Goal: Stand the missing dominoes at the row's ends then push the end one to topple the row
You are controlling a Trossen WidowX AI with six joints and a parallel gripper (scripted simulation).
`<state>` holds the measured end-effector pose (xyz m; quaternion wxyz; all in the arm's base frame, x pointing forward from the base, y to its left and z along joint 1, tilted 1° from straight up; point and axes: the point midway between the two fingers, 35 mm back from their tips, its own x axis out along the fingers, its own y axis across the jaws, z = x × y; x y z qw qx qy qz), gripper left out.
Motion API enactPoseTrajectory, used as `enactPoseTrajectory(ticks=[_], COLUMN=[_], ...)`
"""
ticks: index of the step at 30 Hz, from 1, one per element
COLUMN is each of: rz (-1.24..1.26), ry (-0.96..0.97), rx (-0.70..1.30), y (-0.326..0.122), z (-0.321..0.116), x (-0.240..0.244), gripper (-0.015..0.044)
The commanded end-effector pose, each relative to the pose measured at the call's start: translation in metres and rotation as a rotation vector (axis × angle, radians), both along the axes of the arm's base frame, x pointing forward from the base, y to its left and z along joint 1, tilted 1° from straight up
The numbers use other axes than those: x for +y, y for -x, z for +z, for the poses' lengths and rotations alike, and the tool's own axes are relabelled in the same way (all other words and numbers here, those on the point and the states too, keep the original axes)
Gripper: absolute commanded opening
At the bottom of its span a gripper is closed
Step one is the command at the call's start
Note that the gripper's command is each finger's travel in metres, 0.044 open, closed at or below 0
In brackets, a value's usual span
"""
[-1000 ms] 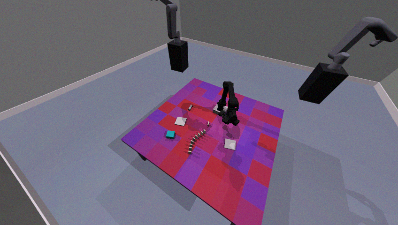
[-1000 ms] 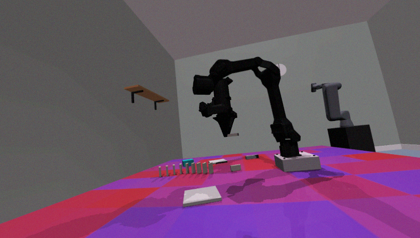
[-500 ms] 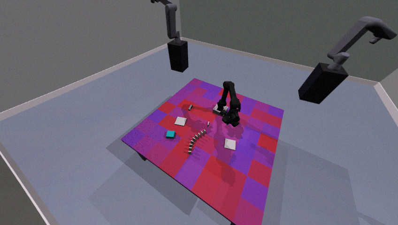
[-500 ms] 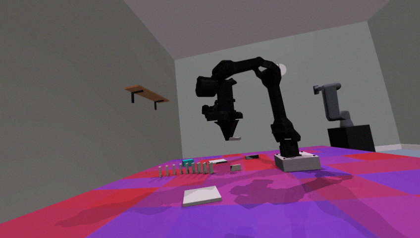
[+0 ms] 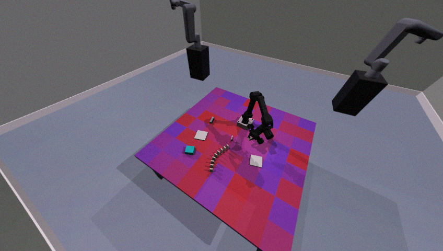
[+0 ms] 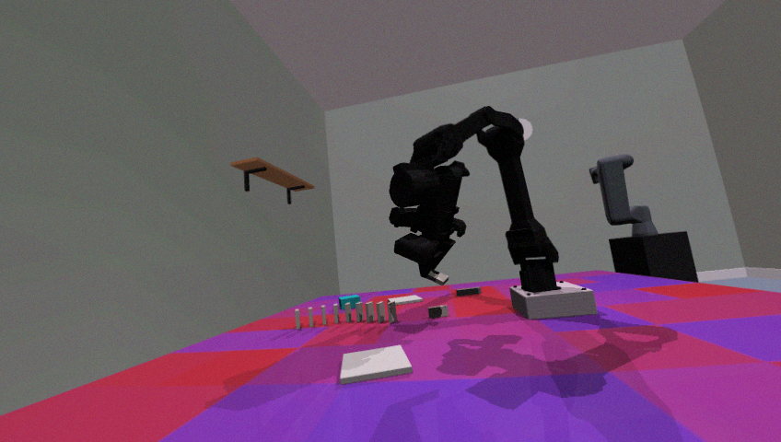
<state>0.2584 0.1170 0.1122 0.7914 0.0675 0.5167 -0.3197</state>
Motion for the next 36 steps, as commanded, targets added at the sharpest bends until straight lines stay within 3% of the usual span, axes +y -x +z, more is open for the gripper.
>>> enactPoseTrajectory(ticks=[1, 18, 31, 36], rz=[-0.003, 0.093, 0.222, 0.228], ry=[0.091, 0.312, 0.316, 0.311], rx=[-0.098, -0.608, -0.952, -0.977], y=[0.002, 0.009, 0.023, 0.023], z=[-0.005, -0.002, 0.01, 0.011], x=[-0.002, 0.009, 0.028, 0.029], gripper=[0.0107, 0.0107, 0.0107, 0.0107])
